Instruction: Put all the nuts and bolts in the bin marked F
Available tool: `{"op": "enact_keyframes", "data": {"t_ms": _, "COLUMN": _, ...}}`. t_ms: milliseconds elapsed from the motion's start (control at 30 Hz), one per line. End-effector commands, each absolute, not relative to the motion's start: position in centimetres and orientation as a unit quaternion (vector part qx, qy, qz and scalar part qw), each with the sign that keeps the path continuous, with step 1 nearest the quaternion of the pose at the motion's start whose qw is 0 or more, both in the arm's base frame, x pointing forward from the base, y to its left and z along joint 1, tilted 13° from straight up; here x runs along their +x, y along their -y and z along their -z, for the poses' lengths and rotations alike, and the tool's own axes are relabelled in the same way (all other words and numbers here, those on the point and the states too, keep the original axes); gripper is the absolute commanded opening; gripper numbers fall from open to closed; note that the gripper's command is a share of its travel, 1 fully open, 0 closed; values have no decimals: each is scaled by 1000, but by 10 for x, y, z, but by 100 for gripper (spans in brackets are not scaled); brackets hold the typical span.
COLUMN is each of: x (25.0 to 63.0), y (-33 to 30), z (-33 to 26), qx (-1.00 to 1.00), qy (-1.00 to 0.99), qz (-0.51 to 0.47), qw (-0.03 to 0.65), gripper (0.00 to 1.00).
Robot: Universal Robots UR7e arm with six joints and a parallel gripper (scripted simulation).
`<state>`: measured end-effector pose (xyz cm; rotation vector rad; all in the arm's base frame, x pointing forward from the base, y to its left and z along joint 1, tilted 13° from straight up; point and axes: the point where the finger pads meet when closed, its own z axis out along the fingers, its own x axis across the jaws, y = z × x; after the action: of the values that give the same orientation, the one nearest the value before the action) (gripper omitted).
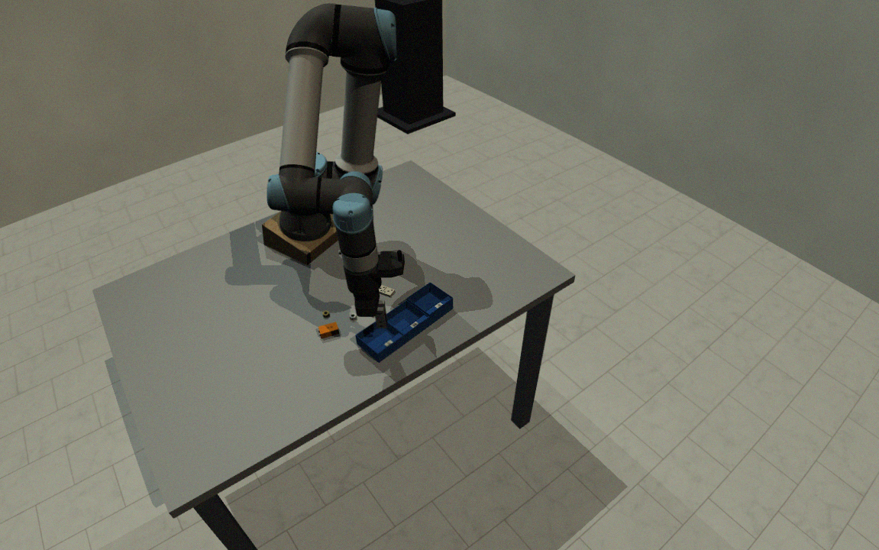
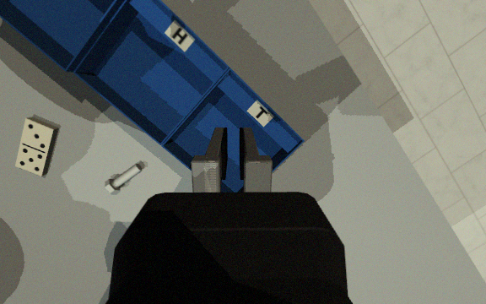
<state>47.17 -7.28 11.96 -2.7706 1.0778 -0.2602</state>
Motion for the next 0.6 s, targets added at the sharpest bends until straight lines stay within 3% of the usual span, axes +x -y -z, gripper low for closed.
{"op": "enact_keyframes", "data": {"t_ms": 0, "x": 472, "y": 73, "z": -120, "qx": -894, "qy": -432, "qz": 82, "qw": 83, "gripper": 31}}
{"op": "enact_keyframes", "data": {"t_ms": 567, "x": 472, "y": 73, "z": -120, "qx": -730, "qy": -674, "qz": 56, "qw": 95, "gripper": 31}}
